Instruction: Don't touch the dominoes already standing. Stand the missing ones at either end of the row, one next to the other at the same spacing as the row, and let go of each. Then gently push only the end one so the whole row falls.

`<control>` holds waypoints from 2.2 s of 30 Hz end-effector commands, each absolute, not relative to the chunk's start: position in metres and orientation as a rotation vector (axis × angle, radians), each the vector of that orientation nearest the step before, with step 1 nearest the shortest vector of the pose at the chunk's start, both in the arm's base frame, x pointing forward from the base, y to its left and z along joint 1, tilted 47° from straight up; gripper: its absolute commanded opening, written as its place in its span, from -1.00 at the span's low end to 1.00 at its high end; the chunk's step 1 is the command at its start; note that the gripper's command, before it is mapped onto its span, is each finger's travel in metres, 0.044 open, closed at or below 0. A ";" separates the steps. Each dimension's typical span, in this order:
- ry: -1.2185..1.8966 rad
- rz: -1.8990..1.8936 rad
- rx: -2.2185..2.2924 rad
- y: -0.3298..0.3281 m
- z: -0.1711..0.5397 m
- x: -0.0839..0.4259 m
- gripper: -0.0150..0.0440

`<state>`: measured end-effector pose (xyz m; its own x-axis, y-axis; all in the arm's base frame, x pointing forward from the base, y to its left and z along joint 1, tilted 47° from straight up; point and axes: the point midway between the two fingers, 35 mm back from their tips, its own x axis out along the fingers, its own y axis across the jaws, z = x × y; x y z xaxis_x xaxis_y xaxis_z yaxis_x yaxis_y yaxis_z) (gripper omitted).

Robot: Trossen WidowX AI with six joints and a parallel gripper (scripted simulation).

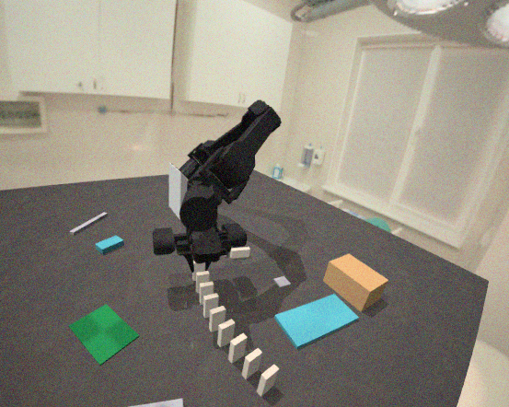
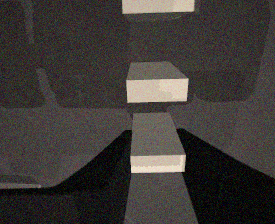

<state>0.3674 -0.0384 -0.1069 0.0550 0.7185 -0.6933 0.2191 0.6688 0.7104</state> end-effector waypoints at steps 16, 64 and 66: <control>1.506 0.446 0.816 -0.059 -0.090 0.370 1.00; -0.235 1.688 -1.401 0.009 0.014 0.267 1.00; -0.245 1.689 -1.408 0.009 0.014 0.266 1.00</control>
<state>0.3024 -0.0285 0.0093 0.0516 0.7108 -0.7015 -0.9504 -0.1809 -0.2531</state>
